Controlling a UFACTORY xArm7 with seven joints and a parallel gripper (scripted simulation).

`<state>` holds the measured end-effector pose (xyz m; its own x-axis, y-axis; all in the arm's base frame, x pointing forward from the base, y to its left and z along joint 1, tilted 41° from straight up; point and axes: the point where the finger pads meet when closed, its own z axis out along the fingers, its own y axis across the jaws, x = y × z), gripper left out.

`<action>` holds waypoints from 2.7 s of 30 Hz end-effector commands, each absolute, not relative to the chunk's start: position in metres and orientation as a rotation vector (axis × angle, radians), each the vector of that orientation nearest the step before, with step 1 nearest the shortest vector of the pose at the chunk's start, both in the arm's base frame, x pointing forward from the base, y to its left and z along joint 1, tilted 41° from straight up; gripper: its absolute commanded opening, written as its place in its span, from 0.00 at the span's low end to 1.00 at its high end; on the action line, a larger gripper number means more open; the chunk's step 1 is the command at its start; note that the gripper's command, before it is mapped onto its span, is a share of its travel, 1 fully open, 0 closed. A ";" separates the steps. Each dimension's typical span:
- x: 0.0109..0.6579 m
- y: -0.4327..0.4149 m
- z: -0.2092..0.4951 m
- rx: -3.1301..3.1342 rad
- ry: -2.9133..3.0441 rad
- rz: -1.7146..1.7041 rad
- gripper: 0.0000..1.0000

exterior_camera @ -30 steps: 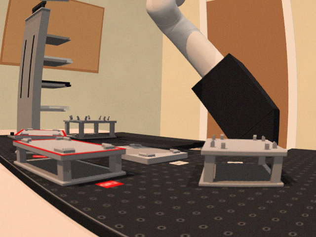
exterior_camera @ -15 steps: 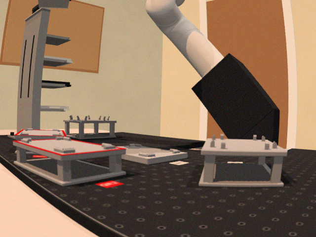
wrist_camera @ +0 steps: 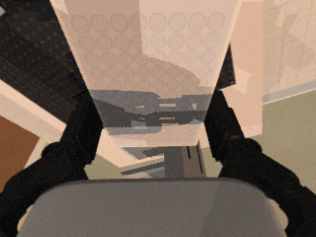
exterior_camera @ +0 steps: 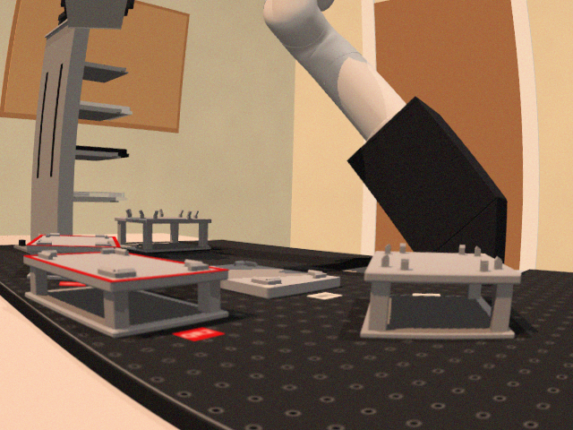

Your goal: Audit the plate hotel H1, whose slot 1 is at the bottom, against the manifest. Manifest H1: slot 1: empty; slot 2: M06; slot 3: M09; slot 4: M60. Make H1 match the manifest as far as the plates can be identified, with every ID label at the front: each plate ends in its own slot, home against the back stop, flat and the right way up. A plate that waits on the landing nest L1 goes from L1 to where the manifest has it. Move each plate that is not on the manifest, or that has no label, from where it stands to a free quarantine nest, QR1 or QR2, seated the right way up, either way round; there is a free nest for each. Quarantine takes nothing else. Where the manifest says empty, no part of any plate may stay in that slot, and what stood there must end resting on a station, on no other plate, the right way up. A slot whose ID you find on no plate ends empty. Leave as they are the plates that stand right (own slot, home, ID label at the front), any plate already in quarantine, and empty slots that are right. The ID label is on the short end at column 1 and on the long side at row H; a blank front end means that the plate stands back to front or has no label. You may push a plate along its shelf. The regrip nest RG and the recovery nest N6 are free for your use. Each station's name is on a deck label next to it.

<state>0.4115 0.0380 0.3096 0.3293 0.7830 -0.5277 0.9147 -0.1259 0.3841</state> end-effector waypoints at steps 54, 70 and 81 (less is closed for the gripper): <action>0.432 -0.010 0.249 1.938 1.491 -0.252 0.00; 0.438 -0.024 0.231 1.938 1.491 -0.252 0.00; 0.442 -0.036 0.218 1.938 1.491 -0.252 0.00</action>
<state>0.4400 -0.0348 0.2189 0.3290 0.7833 -0.5274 0.9144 -0.1247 0.3851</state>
